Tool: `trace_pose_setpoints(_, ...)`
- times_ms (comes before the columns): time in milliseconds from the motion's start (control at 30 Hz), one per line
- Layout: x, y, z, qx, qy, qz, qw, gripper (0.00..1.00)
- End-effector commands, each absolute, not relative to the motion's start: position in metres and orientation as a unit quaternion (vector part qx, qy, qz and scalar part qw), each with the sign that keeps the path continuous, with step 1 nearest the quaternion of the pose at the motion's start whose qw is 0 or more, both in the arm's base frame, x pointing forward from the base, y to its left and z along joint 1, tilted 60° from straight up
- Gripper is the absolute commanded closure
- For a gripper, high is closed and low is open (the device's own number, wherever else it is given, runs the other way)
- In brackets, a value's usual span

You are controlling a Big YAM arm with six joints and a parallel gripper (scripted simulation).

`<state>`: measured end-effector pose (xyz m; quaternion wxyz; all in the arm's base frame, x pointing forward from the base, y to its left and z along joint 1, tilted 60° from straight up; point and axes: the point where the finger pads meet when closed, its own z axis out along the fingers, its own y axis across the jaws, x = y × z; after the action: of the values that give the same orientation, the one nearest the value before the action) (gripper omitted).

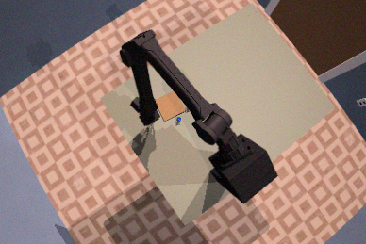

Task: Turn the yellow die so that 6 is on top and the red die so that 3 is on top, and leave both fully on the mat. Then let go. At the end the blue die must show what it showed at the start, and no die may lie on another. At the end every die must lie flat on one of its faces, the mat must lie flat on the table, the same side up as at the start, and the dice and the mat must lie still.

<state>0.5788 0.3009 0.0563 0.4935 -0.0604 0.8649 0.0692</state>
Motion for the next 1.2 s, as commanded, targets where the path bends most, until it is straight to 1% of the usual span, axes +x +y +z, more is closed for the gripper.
trace_pose_setpoints(0, 0.583, 0.298, 0.051, -0.061, 0.865, 0.067, 0.494, 0.66)
trace_pose_setpoints(1167, 0.575, 0.293, 0.041, -0.063, 0.869, 0.063, 0.487, 0.66)
